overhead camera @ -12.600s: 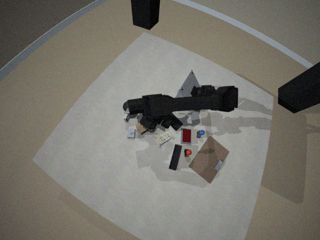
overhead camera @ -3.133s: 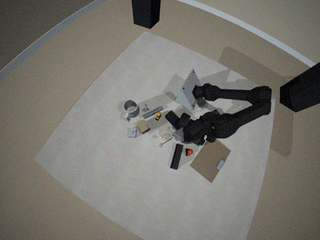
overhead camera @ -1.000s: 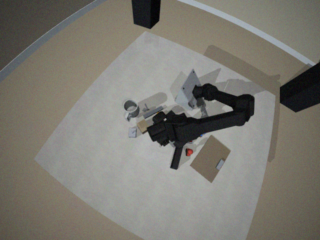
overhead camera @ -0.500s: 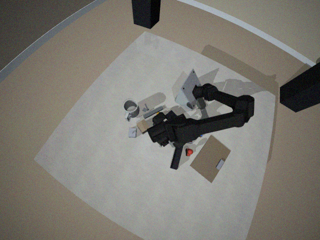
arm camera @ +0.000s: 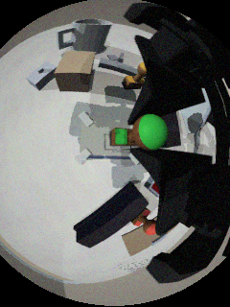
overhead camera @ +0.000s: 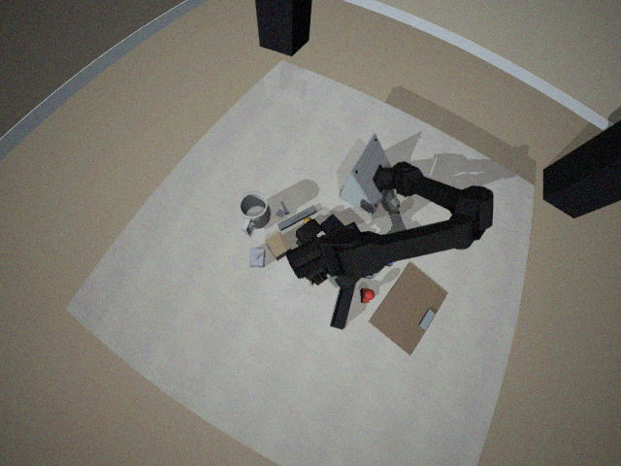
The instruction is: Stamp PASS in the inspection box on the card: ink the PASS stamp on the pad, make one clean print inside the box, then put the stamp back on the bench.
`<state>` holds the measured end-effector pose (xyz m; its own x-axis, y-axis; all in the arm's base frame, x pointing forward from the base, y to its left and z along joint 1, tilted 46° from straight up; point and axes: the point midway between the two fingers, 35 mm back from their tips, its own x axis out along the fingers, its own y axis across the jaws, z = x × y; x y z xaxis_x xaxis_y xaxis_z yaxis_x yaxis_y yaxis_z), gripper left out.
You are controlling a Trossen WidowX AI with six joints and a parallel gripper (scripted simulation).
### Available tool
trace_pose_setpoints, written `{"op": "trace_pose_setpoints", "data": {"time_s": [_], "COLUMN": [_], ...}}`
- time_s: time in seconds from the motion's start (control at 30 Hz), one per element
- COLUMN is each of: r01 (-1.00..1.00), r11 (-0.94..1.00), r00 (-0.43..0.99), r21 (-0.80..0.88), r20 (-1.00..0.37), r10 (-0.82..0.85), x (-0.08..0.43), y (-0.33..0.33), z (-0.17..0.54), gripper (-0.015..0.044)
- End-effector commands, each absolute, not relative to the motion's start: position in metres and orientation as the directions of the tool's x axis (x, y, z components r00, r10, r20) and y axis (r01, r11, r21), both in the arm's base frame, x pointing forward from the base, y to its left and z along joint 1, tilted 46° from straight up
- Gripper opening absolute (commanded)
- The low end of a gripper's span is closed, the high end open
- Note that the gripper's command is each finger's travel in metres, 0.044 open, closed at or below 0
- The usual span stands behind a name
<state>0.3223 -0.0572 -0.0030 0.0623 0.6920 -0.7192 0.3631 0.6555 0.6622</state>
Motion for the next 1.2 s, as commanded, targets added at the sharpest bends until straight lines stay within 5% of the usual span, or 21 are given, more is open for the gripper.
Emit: {"op": "trace_pose_setpoints", "data": {"time_s": [0.0,1.17], "r01": [0.367,0.366], "r11": [0.650,0.650], "r00": [0.066,0.069], "r21": [0.665,0.666], "r20": [-0.716,-0.716], "r10": [0.695,0.695], "x": [0.323,0.323], "y": [-0.055,-0.038], "z": [-0.005,-0.020], "gripper": [0.0000,0.0000]}}
